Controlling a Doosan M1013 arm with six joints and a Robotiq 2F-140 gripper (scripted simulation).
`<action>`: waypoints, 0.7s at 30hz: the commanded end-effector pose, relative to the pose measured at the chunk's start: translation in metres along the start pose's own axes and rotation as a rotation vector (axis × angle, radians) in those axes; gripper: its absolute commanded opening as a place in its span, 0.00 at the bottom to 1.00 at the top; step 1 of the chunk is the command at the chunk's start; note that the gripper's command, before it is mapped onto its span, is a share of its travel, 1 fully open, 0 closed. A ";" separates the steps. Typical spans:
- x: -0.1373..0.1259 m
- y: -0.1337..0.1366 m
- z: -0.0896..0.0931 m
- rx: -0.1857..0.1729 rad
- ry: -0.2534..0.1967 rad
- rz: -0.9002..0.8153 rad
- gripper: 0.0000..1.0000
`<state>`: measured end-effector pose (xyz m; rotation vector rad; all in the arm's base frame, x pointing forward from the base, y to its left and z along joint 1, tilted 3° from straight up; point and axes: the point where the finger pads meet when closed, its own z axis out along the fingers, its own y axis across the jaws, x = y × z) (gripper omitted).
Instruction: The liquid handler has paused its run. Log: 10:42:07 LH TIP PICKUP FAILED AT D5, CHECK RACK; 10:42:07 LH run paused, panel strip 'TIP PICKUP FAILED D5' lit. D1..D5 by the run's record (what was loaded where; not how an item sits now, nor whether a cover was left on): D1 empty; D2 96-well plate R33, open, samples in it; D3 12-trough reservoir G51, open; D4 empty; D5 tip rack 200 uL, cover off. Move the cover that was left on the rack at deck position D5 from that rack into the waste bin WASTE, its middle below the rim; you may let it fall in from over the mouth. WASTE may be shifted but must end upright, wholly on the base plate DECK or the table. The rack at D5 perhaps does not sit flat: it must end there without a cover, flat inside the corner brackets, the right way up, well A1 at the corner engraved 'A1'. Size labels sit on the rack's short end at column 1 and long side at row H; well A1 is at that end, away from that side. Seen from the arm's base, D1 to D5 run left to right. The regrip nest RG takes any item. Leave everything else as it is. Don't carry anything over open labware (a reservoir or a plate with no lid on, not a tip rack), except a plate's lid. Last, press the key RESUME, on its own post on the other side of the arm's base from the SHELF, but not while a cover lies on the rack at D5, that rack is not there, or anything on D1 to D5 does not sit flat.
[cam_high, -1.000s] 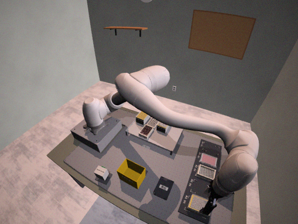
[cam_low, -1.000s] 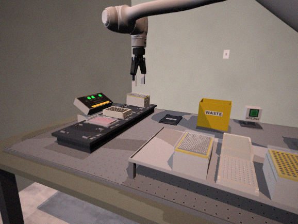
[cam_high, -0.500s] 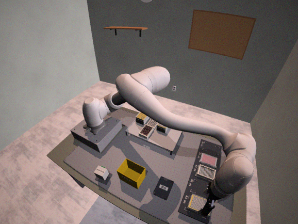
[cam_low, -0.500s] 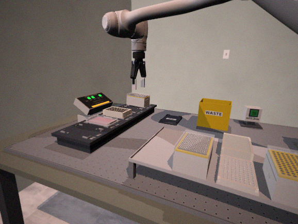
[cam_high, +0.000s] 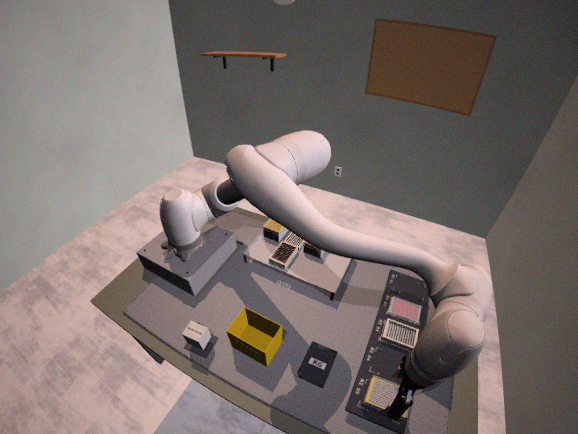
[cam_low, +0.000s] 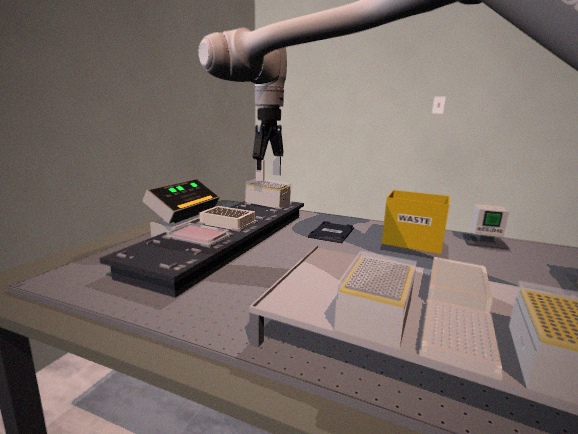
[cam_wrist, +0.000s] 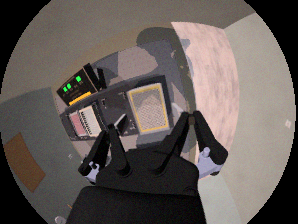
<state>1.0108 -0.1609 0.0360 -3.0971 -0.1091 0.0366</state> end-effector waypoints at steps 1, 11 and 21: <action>0.000 0.000 0.005 0.000 0.000 0.000 0.77; 0.000 0.000 0.018 0.000 0.000 0.000 0.77; 0.000 0.000 0.035 0.000 0.000 0.000 0.77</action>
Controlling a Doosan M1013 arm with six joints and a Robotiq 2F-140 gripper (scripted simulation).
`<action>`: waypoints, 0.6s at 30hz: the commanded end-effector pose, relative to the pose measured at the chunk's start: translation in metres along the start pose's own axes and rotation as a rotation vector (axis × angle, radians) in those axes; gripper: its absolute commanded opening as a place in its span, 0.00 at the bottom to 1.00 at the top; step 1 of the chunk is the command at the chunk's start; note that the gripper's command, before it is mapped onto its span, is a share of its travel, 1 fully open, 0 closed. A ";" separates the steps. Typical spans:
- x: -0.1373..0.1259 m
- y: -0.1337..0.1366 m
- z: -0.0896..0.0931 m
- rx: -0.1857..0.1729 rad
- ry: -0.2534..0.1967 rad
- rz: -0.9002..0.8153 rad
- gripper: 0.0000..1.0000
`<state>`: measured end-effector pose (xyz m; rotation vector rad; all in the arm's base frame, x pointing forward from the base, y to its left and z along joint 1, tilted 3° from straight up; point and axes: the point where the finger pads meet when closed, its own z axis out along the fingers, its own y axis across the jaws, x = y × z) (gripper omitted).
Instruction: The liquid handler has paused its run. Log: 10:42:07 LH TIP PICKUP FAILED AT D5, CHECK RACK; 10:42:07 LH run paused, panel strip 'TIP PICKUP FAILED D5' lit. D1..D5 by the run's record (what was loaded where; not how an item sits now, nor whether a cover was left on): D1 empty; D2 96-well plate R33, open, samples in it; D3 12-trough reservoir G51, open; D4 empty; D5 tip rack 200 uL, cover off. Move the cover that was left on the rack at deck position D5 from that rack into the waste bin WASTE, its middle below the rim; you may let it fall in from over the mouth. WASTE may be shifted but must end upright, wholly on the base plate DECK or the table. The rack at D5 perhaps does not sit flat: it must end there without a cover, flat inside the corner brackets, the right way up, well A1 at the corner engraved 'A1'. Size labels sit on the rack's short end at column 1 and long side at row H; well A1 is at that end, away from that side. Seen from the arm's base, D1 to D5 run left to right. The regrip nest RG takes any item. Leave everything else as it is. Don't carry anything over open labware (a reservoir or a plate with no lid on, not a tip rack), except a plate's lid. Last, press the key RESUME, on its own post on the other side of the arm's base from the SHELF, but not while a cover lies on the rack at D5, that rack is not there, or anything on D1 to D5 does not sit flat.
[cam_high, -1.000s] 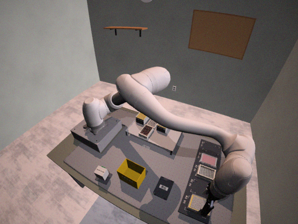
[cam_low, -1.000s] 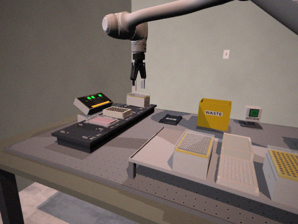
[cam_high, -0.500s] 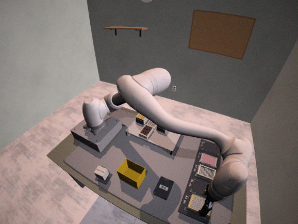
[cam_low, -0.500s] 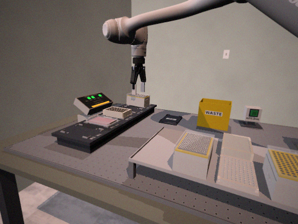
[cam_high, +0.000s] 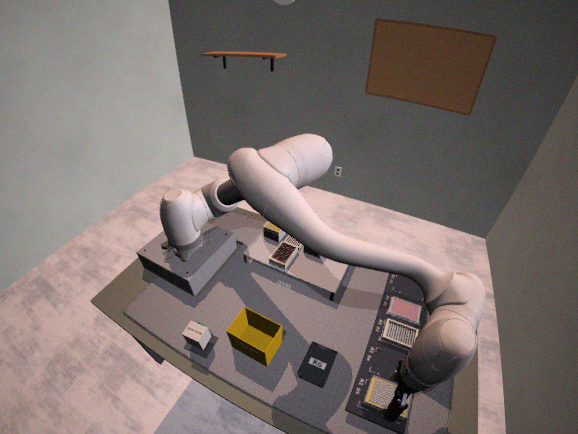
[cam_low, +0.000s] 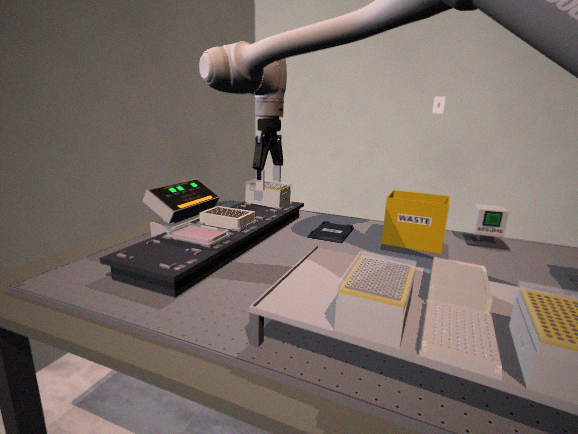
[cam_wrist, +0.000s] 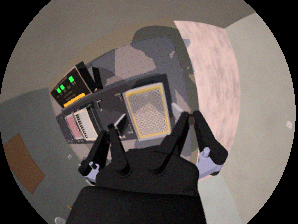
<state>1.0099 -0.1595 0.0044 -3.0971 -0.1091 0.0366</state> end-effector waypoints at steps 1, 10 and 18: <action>0.000 0.000 0.005 0.000 0.000 0.000 0.77; 0.000 0.000 0.016 0.000 0.000 0.000 0.77; 0.000 0.000 0.016 0.000 0.000 0.000 0.77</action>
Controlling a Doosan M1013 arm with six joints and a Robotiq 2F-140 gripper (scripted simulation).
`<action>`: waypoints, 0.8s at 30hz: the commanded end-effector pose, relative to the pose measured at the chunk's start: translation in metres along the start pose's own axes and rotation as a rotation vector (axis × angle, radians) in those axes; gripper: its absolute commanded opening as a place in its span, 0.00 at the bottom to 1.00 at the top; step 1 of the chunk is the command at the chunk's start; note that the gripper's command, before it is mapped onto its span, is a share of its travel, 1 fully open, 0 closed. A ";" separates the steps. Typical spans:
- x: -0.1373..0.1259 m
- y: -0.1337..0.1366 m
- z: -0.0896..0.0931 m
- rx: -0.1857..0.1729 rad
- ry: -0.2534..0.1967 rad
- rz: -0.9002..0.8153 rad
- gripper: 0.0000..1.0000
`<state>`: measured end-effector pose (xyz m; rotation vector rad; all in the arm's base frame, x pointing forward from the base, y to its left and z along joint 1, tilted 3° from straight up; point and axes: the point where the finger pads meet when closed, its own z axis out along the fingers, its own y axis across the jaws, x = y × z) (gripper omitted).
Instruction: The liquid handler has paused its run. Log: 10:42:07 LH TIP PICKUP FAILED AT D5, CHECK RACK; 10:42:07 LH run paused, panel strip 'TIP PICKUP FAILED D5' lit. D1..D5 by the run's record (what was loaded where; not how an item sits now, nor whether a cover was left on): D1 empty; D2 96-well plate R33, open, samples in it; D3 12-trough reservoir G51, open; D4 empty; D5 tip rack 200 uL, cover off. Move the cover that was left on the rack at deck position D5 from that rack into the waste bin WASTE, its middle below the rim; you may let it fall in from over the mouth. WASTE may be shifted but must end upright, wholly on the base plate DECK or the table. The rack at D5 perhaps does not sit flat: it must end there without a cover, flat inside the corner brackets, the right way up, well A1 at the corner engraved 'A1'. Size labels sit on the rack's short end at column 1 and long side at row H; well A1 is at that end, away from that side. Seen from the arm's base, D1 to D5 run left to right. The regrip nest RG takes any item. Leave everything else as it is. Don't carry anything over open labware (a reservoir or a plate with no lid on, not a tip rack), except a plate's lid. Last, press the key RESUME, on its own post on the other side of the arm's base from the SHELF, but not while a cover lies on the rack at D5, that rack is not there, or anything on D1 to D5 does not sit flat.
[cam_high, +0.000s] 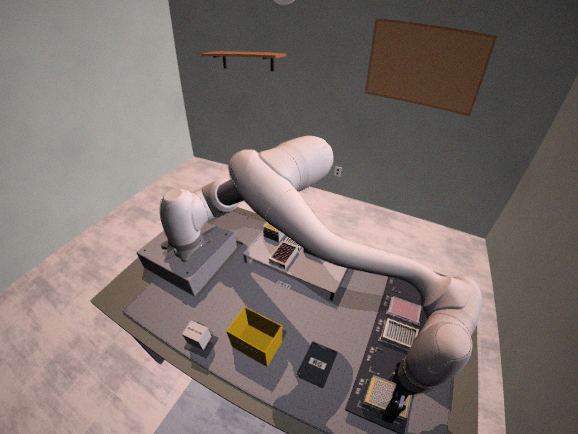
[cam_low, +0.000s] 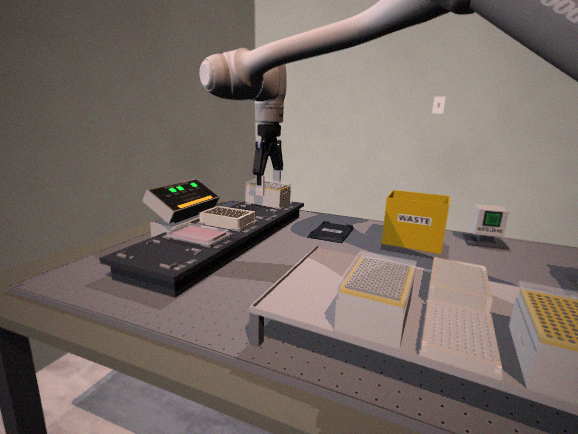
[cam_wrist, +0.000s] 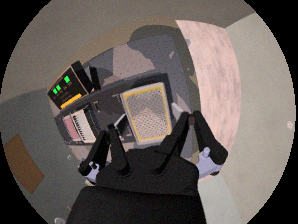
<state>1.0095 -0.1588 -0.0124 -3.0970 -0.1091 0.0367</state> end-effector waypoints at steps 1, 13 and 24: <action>0.000 0.000 0.000 0.000 0.000 0.000 0.77; 0.000 0.000 0.000 0.000 0.000 0.000 0.00; 0.000 0.000 0.000 0.000 0.000 0.000 0.00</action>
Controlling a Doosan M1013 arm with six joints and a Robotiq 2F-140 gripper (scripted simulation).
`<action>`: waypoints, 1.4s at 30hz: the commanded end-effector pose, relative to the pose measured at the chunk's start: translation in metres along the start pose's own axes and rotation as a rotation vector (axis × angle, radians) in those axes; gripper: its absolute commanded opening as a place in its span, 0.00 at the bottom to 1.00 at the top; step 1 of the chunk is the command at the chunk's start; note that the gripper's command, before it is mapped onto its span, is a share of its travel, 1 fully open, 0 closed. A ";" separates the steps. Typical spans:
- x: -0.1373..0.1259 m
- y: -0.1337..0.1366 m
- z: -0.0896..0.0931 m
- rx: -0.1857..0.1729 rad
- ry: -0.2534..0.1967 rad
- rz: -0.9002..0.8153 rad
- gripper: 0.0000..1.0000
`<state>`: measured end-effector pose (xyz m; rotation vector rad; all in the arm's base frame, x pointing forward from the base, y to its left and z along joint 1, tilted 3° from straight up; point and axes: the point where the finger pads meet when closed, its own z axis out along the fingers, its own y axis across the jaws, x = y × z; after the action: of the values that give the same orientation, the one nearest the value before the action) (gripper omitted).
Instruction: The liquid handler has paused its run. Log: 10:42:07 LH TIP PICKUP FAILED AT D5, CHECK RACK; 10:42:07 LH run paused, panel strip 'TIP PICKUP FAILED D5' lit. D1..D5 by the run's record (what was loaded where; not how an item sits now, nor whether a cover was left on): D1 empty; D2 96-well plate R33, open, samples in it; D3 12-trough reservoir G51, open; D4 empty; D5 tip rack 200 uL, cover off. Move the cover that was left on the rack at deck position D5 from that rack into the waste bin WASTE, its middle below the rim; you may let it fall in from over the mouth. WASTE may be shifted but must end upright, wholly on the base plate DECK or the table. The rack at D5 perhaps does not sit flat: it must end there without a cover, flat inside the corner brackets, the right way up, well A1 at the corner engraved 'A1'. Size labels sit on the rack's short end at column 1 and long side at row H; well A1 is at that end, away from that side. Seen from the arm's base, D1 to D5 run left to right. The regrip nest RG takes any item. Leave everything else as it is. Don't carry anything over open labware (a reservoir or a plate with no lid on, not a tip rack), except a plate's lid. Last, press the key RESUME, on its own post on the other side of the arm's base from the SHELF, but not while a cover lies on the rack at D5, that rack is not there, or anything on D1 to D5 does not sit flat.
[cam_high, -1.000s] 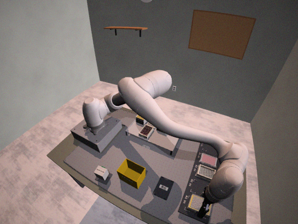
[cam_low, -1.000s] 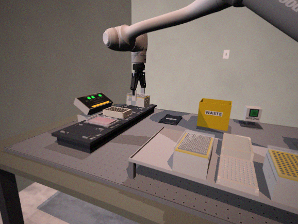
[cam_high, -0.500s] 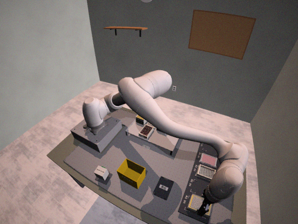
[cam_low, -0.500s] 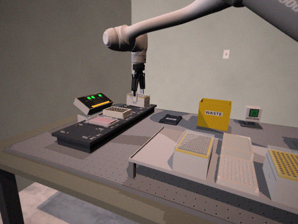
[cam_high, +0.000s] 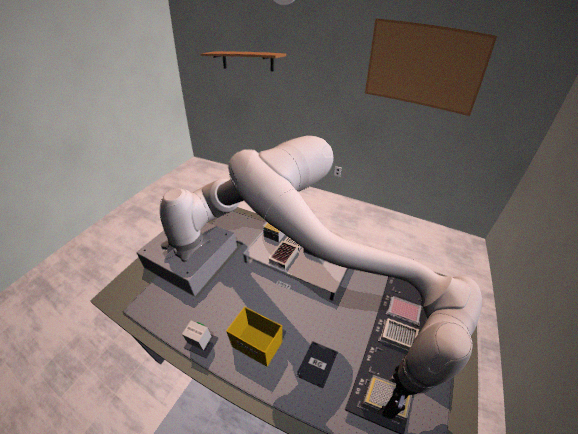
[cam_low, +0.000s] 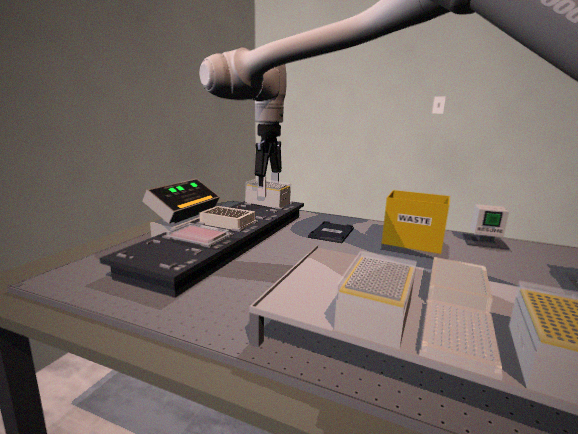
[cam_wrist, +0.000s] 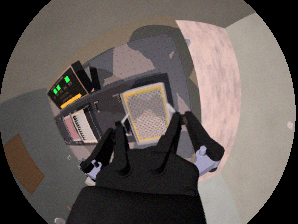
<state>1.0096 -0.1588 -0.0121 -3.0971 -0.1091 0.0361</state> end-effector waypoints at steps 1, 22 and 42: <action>0.000 0.000 0.000 0.000 0.000 0.000 0.00; 0.000 0.000 -0.012 0.000 0.000 0.000 0.00; 0.000 0.000 -0.042 0.000 0.000 0.000 0.00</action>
<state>1.0105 -0.1604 0.0258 -3.0971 -0.1091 0.0366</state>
